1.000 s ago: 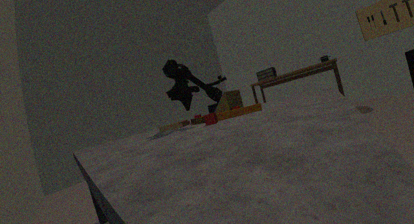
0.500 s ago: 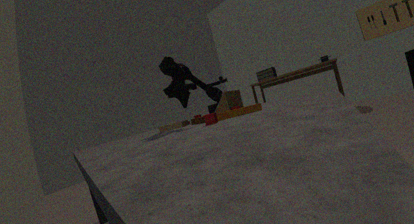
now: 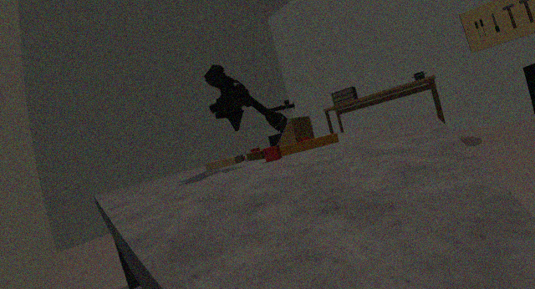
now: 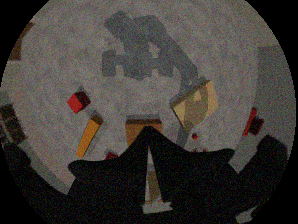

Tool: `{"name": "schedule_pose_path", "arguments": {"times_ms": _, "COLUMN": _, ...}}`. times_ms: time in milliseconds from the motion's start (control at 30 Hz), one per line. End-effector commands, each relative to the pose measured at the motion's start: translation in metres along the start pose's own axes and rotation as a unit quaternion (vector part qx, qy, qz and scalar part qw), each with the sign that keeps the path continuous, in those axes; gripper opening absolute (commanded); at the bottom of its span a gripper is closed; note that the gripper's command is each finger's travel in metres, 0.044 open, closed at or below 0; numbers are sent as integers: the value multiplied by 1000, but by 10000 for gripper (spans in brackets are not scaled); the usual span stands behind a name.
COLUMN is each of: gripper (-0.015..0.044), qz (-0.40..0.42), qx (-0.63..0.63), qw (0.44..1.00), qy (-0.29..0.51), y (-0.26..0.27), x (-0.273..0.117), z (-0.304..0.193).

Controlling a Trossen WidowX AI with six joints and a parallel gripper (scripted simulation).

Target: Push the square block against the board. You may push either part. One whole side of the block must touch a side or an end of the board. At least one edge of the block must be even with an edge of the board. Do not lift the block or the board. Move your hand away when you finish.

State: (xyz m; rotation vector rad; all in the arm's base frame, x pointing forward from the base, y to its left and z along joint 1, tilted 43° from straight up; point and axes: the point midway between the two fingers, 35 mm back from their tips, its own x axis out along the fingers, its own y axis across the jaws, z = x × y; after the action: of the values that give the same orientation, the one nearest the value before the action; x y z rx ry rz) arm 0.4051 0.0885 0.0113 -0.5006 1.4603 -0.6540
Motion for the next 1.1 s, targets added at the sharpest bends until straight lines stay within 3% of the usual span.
{"name": "schedule_pose_path", "arguments": {"times_ms": 0, "gripper": 0, "qz": 3, "qx": 2, "qw": 1000, "qy": -1, "y": 1, "x": -2, "z": 0}}
{"name": "schedule_pose_path", "arguments": {"times_ms": 667, "gripper": 0, "qz": 1, "qx": -3, "qw": 1000, "qy": -1, "y": 1, "x": -1, "z": 0}}
{"name": "schedule_pose_path", "arguments": {"times_ms": 1067, "gripper": 0, "qz": 3, "qx": -199, "qw": 980, "qy": -2, "y": 30, "x": 14, "z": -29}}
